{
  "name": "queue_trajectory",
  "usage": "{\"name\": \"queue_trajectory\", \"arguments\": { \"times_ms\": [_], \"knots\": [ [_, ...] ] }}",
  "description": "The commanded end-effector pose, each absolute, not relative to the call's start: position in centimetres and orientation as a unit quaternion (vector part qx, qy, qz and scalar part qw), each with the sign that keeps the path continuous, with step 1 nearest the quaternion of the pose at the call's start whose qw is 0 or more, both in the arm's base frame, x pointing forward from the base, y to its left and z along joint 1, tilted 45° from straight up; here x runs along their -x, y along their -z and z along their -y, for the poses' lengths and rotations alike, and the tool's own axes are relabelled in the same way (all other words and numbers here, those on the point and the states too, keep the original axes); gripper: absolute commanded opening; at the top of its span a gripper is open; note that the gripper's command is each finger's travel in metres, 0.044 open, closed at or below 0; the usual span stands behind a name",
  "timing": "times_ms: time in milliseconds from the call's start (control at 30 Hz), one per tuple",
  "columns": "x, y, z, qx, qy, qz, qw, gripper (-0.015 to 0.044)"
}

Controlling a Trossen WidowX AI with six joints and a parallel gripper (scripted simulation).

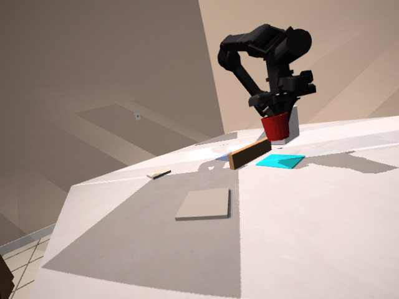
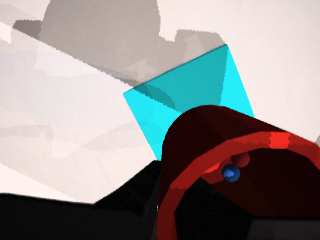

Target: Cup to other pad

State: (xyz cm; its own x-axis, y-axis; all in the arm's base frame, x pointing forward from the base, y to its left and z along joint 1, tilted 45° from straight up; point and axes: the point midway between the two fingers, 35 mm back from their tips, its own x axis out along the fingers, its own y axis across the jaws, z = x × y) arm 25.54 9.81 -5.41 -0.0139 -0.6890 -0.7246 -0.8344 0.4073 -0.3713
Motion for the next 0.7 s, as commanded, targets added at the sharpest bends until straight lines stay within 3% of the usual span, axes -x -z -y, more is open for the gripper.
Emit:
{"name": "queue_trajectory", "arguments": {
  "times_ms": [0, 667],
  "knots": [
    [-25.4, 6.0, -9.1, 0.541, -0.081, -0.708, 0.447, 0.0],
    [-25.4, 8.7, -6.7, 0.541, -0.08, -0.708, 0.447, 0.0]
  ]
}}
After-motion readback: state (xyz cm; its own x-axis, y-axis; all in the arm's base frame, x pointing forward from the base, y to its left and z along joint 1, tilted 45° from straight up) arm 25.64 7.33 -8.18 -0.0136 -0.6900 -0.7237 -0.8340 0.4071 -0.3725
